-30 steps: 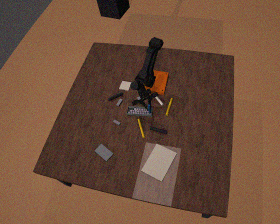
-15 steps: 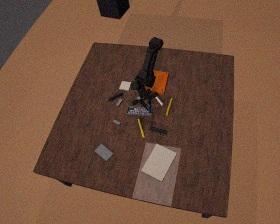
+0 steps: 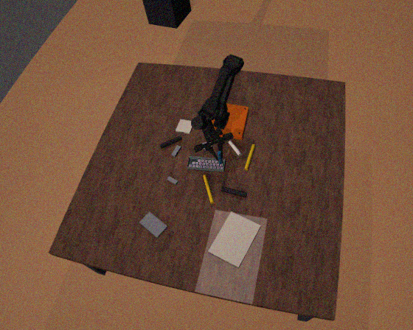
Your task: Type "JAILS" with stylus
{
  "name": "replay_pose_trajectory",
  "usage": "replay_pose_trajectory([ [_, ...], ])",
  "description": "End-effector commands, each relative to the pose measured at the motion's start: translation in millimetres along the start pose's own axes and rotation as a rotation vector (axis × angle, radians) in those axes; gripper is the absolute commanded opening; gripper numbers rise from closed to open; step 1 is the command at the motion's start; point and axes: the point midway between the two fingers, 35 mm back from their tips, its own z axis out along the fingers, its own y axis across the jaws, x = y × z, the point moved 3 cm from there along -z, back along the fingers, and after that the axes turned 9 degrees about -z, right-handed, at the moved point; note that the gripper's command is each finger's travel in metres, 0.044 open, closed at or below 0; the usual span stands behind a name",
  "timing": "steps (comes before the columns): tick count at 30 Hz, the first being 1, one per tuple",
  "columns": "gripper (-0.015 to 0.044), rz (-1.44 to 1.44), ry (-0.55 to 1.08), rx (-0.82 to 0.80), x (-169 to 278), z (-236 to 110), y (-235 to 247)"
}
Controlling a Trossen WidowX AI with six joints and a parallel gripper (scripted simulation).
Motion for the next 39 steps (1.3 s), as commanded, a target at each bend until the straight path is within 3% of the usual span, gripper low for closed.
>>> replay_pose_trajectory([
  [1,0.0081,-0.015,-0.01,0.003,-13.3,-7.7,-1.2],
  [11,0.0085,-0.001,-0.002,0.001,-9.5,-6.3,-0.3],
  [14,0.0065,-0.001,-0.002,0.001,-9.5,-6.3,-0.3],
  [17,0.0,-0.004,0.005,0.0,-8.6,-7.1,-3.0],
  [39,0.0,-0.027,0.053,-0.022,12.6,-33.2,-62.9],
])
